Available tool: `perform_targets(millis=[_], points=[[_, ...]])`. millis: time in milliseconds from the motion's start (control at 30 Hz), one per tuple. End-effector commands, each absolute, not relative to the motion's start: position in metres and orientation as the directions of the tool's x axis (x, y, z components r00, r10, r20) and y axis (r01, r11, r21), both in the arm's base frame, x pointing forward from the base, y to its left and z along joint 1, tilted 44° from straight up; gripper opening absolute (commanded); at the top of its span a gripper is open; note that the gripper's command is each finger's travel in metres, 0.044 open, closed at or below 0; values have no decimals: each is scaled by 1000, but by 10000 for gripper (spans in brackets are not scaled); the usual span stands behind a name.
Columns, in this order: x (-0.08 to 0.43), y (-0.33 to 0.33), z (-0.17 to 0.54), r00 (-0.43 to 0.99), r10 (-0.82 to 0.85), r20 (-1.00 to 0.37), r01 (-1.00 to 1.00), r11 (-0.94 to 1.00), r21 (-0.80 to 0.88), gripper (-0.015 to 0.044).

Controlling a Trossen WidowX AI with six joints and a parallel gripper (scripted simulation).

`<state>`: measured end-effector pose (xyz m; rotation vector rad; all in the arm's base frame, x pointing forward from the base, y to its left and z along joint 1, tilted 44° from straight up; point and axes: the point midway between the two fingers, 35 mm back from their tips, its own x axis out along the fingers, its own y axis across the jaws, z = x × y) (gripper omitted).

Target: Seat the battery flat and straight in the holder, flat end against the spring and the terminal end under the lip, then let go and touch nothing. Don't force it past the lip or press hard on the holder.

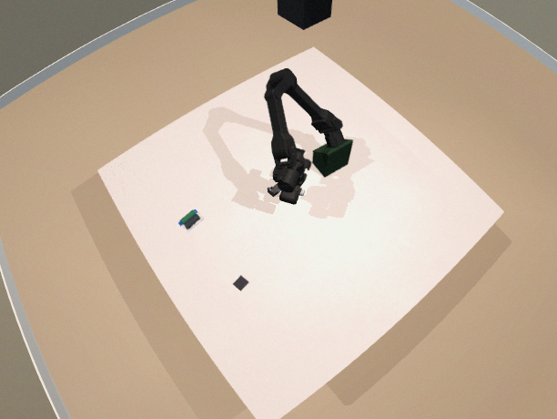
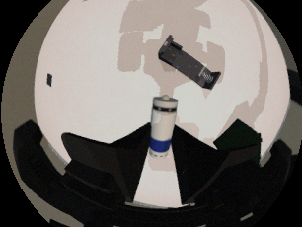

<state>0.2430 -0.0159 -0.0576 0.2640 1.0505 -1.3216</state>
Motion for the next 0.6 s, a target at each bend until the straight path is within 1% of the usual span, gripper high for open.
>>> perform_targets(millis=[0,300,567], points=[[247,-26,-46,-111,-661,-742,772,413,-484,77],[251,-45,-26,-113,-660,-743,510,603,-613,77],[253,-63,-7,-115,-658,-744,225,712,-665,77]])
